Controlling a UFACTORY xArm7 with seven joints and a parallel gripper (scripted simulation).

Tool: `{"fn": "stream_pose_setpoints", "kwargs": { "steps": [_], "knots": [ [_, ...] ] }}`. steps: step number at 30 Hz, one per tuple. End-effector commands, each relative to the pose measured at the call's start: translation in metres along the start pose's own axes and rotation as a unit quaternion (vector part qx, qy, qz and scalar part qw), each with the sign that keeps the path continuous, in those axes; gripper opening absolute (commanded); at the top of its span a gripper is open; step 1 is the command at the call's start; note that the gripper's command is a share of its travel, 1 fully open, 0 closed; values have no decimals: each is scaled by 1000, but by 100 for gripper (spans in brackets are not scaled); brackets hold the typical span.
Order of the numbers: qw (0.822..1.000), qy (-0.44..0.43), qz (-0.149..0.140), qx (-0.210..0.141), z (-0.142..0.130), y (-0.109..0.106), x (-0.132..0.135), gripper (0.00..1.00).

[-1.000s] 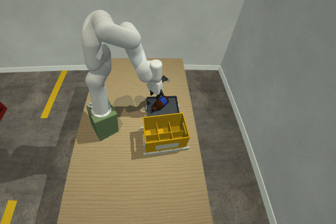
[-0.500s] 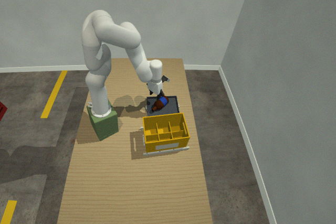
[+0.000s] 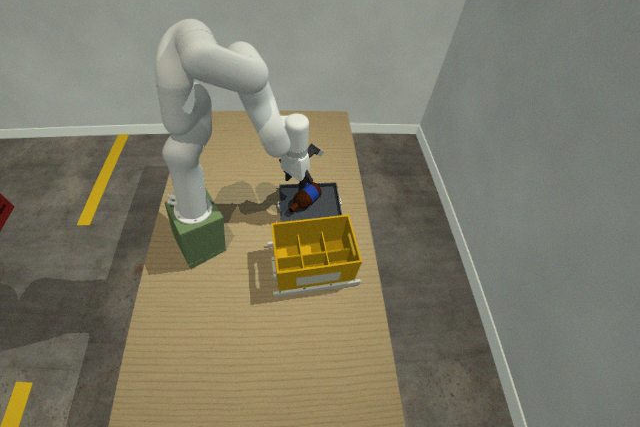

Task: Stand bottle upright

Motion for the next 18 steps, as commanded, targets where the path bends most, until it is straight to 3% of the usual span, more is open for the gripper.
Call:
{"fn": "stream_pose_setpoints", "kwargs": {
  "steps": [1, 18],
  "knots": [
    [1000, 0, -1, 1, 1, -1, 1, 65],
    [1000, 0, -1, 1, 1, 16, 1, 65]
  ]
}}
Point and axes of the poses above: the point where the finger pads meet when closed, its own y axis out along the fingers, its own x axis across the jaws, z = x × y, the point moved 7 cm from there along -y, back along the fingers, and after that the axes turned 11 degrees about -y, right-handed, at the moved point
